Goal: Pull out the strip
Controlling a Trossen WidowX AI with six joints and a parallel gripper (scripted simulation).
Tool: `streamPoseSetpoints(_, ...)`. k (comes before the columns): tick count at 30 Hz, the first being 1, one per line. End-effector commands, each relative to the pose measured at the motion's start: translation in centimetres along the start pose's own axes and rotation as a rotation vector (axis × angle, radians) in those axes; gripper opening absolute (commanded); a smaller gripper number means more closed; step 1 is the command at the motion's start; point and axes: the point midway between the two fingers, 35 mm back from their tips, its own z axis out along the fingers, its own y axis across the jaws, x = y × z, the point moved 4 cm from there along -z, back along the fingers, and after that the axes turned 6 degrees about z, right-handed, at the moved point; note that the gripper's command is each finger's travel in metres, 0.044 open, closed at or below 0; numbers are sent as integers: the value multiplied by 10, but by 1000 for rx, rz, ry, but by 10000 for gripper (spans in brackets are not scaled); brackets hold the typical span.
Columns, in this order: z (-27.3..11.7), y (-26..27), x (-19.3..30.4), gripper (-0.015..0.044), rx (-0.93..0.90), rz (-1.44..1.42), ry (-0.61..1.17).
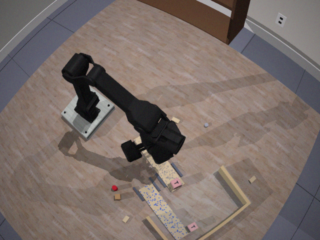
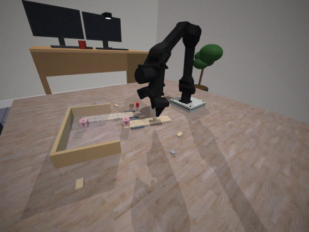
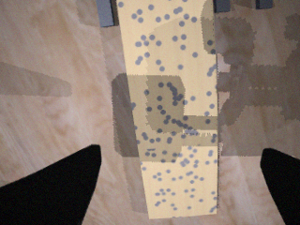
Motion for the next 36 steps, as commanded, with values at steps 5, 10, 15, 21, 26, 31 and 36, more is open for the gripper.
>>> streamPoseSetpoints(5,-4,7,-28,440,-3,0,-3)
streamPoseSetpoints(10,-6,11,-44,440,-3,0,-4)
streamPoseSetpoints(15,-8,15,-60,440,-4,0,-5)
streamPoseSetpoints(21,-11,20,-80,440,-4,0,-7)
streamPoseSetpoints(26,-14,24,-96,440,-4,0,-8)
streamPoseSetpoints(31,-16,28,-112,440,-5,0,-10)
streamPoseSetpoints(36,-20,31,-129,440,-5,0,-11)
